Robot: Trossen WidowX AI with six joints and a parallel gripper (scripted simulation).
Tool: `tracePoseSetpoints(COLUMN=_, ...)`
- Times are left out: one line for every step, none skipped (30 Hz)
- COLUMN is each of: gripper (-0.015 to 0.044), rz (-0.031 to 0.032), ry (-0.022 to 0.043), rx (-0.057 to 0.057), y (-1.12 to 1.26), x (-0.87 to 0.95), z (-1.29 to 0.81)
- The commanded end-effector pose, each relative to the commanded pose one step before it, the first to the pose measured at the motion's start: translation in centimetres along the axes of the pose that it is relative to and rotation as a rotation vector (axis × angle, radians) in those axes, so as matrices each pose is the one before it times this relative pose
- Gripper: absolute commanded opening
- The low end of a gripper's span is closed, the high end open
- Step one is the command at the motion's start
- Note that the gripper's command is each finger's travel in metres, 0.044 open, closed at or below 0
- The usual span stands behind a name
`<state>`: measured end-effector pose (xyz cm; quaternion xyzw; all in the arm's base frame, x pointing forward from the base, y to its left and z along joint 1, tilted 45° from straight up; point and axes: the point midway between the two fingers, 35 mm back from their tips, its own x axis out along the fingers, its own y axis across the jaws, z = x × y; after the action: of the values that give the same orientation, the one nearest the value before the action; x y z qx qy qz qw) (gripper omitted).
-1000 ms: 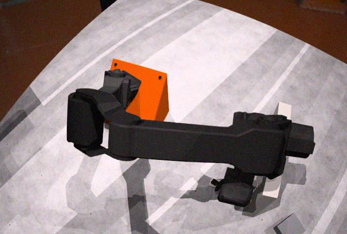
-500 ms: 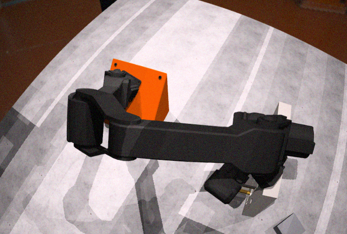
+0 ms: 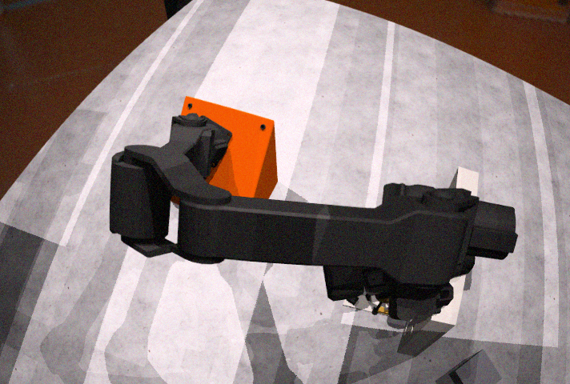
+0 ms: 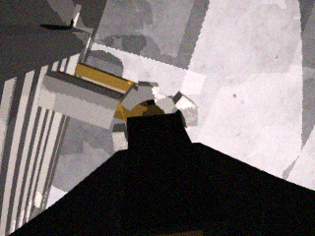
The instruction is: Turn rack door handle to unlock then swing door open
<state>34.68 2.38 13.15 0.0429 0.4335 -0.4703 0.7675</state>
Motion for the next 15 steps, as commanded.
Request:
tracePoseSetpoints(gripper=0.0016, rz=-0.00129, ry=0.00064, rx=0.2334, y=-0.012, x=0.078, z=0.005)
tracePoseSetpoints(gripper=0.0016, rz=-0.00001, ry=0.0, rx=0.0493, y=0.0, x=0.0, z=0.0)
tracePoseSetpoints(gripper=0.0016, rz=-0.00001, ry=0.0, rx=0.0493, y=0.0, x=0.0, z=0.0)
tracePoseSetpoints(gripper=0.0016, rz=-0.00001, ry=0.0, rx=0.0493, y=0.0, x=0.0, z=0.0)
tracePoseSetpoints(gripper=0.0016, rz=-0.00001, ry=0.0, rx=0.0493, y=0.0, x=0.0, z=0.0)
tracePoseSetpoints(gripper=0.0016, rz=-0.00001, ry=0.0, rx=0.0493, y=0.0, x=0.0, z=0.0)
tracePoseSetpoints(gripper=0.0016, rz=-0.00001, ry=0.0, rx=0.0493, y=0.0, x=0.0, z=0.0)
tracePoseSetpoints(gripper=0.0016, rz=-0.00001, ry=0.0, rx=0.0493, y=0.0, x=0.0, z=0.0)
tracePoseSetpoints(gripper=0.0016, rz=-0.00001, ry=0.0, rx=0.0493, y=0.0, x=0.0, z=0.0)
tracePoseSetpoints(gripper=0.0016, rz=-0.00001, ry=0.0, rx=0.0493, y=0.0, x=0.0, z=0.0)
tracePoseSetpoints(gripper=0.0016, rz=-0.00001, ry=0.0, rx=0.0493, y=0.0, x=0.0, z=0.0)
tracePoseSetpoints(gripper=0.0016, rz=0.0, ry=0.0, rx=0.0405, y=0.0, x=0.0, z=0.0)
tracePoseSetpoints(gripper=0.0016, rz=0.0, ry=0.0, rx=0.0243, y=0.0, x=0.0, z=0.0)
tracePoseSetpoints(gripper=0.0016, rz=0.0, ry=0.0, rx=0.0081, y=0.0, x=0.0, z=0.0)
tracePoseSetpoints(gripper=0.0016, rz=0.0, ry=0.0, rx=0.0, y=0.0, x=0.0, z=0.0)
